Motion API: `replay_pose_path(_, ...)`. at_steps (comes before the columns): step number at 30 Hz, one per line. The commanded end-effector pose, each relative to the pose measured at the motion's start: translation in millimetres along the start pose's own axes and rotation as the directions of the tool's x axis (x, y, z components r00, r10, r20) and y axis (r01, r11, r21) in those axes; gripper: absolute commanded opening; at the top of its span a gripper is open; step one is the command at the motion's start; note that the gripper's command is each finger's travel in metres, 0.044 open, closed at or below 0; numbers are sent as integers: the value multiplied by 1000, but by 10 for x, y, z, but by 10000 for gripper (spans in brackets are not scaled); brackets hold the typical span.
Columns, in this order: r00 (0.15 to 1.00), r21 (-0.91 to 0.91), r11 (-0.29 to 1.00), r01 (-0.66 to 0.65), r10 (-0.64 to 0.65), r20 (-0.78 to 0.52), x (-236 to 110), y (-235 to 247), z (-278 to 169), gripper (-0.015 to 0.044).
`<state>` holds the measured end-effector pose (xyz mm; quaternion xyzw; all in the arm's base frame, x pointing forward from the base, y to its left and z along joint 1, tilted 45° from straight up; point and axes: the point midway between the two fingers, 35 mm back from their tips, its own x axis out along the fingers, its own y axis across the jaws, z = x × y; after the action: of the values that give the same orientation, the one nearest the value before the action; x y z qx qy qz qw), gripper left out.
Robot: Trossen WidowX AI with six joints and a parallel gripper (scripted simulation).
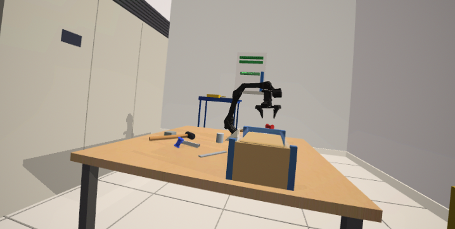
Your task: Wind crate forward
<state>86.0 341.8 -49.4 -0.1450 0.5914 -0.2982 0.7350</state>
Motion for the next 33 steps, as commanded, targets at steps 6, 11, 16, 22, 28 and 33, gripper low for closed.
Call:
replay_pose_path(6, 1000, -1, 1000, -3, 3, 2, -38, -8, -4, 335)
replay_pose_path(11, 1000, -1, 1000, -3, 3, 2, -38, -8, -4, 204)
replay_pose_path(16, 1000, -1, 1000, -3, 3, 2, -38, -8, -4, 73)
replay_pose_path(22, 1000, -1, 1000, -3, 3, 2, -38, -8, -4, 0)
replay_pose_path(28, 1000, -1, 1000, -3, 3, 2, -38, -8, -4, 0)
replay_pose_path(33, 1000, -1, 1000, -3, 3, 2, -38, -8, -4, 0)
